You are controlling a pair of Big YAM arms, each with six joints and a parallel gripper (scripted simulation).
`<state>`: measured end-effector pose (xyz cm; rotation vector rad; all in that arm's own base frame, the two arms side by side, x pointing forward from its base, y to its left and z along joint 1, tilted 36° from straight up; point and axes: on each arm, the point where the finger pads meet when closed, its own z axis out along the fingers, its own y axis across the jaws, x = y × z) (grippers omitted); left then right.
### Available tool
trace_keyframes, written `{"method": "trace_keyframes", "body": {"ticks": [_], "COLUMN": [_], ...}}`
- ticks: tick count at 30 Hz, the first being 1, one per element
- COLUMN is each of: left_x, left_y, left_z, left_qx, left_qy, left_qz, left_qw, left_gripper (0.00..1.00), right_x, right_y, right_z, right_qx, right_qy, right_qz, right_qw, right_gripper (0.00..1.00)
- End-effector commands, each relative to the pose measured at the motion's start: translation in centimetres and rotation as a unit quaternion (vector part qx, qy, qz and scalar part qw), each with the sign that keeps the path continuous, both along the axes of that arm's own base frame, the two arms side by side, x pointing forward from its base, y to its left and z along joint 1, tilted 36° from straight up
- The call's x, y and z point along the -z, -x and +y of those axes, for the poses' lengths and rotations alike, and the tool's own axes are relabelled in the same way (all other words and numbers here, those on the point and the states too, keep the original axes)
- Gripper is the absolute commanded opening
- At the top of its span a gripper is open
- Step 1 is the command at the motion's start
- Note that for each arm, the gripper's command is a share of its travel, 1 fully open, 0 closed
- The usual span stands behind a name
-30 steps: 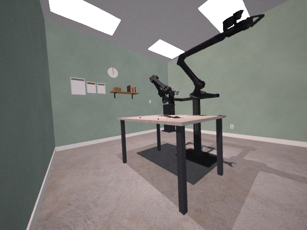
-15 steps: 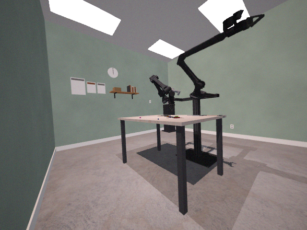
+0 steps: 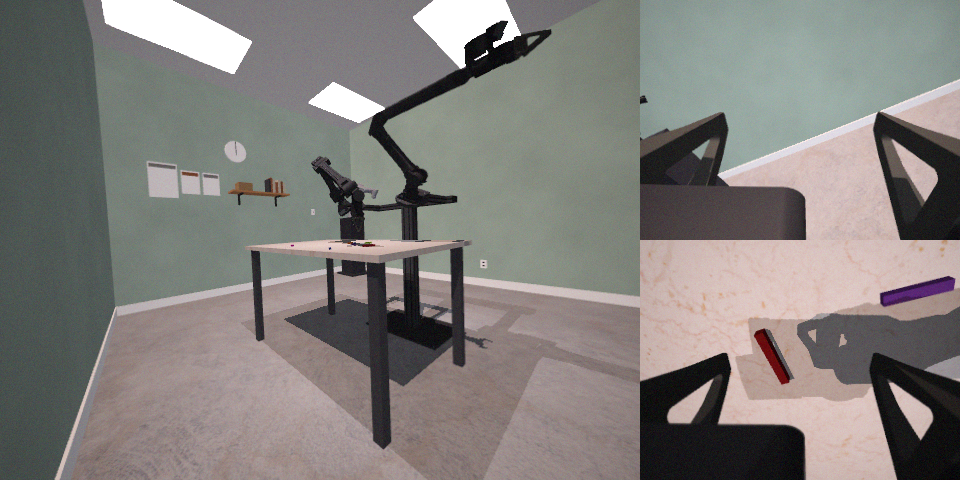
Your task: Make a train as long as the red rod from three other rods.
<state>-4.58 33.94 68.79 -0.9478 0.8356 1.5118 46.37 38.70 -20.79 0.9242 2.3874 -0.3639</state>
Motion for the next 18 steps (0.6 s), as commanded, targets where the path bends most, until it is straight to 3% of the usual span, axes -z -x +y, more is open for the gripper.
{"method": "trace_keyframes", "body": {"ticks": [1,9,18], "left_x": [0.11,0.11,0.11], "left_y": [0.41,0.41,0.41], "left_z": [-0.33,-0.33,-0.33], "left_qx": [-0.005,-0.005,-0.005], "left_qy": [0.003,0.003,0.003], "left_qz": [-0.005,-0.005,-0.005], "left_qw": [1.0,1.0,1.0], "left_gripper": [1.0,1.0,1.0], "right_x": [0.76,0.74,0.7], "right_y": [-1.36,-1.38,-1.69], "right_z": [-0.35,-0.34,-0.15], "right_qx": [0.017,0.015,-0.047], "right_qy": [-0.003,-0.002,0.029], "right_qz": [-0.005,-0.004,0.03], "right_qw": [1.0,1.0,0.998], "right_gripper": [1.0,1.0,1.0]}}
